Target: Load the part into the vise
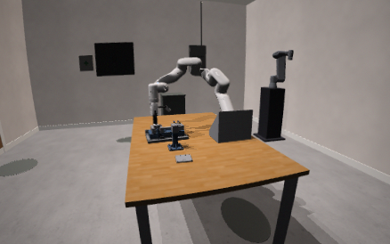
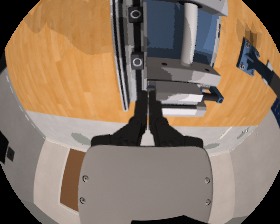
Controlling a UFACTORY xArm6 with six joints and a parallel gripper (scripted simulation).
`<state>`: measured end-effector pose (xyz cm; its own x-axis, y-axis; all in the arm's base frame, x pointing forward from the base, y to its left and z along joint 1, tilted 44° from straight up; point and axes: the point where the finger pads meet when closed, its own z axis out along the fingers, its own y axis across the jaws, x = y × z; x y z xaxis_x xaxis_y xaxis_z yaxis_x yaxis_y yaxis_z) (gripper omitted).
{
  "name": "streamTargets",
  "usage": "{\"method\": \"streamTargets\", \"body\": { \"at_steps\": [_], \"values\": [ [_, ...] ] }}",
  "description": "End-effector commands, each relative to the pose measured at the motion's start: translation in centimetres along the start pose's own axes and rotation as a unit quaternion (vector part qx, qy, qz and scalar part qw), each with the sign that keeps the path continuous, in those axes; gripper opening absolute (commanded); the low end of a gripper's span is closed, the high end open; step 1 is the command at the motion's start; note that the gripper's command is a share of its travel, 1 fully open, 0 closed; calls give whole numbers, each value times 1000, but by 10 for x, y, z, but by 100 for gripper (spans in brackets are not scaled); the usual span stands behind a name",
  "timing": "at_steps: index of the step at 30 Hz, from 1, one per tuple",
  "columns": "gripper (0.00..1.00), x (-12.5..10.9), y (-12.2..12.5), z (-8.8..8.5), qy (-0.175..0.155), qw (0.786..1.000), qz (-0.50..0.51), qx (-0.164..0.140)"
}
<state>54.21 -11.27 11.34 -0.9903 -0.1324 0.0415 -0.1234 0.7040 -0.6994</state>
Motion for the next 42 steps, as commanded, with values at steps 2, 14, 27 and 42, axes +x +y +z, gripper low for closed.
{"method": "streamTargets", "body": {
  "at_steps": [2,14,27,42],
  "values": [
    [0,-1,1,-2,-2,1000,1,0],
    [0,-1,4,-2,-2,1000,1,0],
    [0,-1,7,-2,-2,1000,1,0],
    [0,-1,10,-2,-2,1000,1,0]
  ]
}}
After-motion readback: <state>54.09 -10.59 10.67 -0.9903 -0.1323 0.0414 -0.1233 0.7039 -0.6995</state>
